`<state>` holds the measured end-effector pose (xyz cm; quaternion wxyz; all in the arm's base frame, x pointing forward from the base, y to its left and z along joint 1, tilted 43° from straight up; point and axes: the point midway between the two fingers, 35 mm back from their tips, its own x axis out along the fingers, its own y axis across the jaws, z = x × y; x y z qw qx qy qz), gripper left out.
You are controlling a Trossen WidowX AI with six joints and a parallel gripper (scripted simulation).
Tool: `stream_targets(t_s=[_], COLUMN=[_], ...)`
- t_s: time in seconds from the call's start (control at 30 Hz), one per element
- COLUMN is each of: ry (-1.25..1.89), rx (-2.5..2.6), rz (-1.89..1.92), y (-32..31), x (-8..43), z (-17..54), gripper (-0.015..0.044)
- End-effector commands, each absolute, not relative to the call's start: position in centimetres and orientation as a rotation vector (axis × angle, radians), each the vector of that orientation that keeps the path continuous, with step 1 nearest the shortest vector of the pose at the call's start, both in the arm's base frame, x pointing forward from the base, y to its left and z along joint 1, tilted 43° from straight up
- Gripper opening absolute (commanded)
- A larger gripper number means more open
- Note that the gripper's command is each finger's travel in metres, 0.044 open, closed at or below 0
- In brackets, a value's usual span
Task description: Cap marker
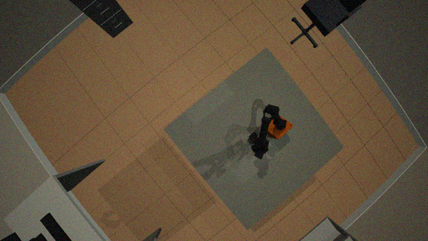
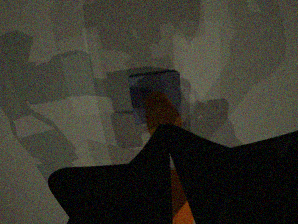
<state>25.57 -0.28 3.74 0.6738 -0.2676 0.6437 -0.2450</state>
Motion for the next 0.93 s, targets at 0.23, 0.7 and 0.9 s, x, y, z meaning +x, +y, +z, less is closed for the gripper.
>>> stream_targets(t_s=[0.23,0.7,0.9], ry=[1.441,1.441,1.441], rx=[-0.597,-0.597,-0.597], rz=[-0.54,-0.54,-0.54], y=[5.6,5.6,5.6], x=[25.2,25.2,25.2], z=[9.9,9.9,9.9], gripper=[0.0,0.0368,0.044])
